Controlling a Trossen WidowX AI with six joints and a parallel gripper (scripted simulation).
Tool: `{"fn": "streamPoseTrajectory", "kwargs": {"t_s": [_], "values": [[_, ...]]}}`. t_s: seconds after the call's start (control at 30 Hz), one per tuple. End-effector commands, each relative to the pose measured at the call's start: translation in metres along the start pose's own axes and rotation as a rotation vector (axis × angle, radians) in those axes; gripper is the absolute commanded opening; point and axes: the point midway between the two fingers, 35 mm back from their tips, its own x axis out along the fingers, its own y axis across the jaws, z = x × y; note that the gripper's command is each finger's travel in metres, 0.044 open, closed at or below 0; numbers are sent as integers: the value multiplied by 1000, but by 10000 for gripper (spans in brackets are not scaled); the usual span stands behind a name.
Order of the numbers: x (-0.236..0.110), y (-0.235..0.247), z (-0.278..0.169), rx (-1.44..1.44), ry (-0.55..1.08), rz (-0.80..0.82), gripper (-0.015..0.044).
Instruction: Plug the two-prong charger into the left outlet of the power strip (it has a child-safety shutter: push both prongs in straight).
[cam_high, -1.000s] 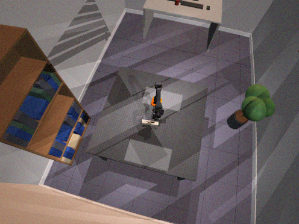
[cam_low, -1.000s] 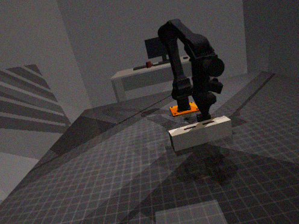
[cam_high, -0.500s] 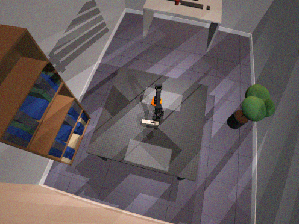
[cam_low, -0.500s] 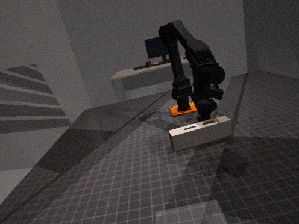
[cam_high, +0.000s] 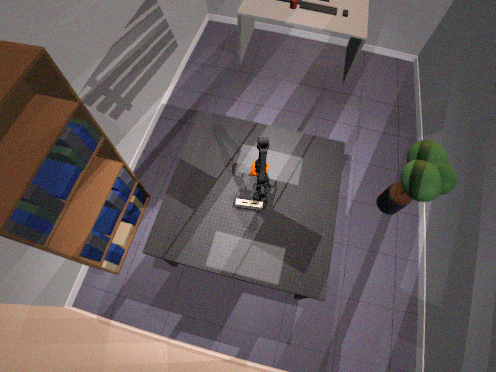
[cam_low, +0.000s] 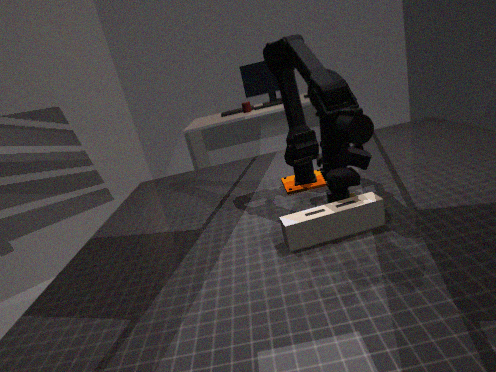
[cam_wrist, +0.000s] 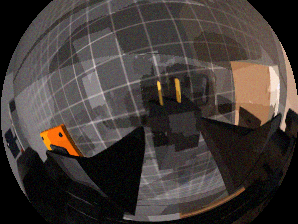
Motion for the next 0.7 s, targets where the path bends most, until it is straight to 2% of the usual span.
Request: {"fn": "streamPoseTrajectory", "kwargs": {"t_s": [0.0, 0.03, 0.27, 0.4, 0.67], "values": [[0, 0, 0, 0, 0, 0, 177], [0, 0, 0, 0, 0, 0, 151], [0, 0, 0, 0, 0, 0, 105], [-6, -1, 0, -1, 0, 1, 0], [-35, -2, -2, -4, -1, 5, 0]]}}
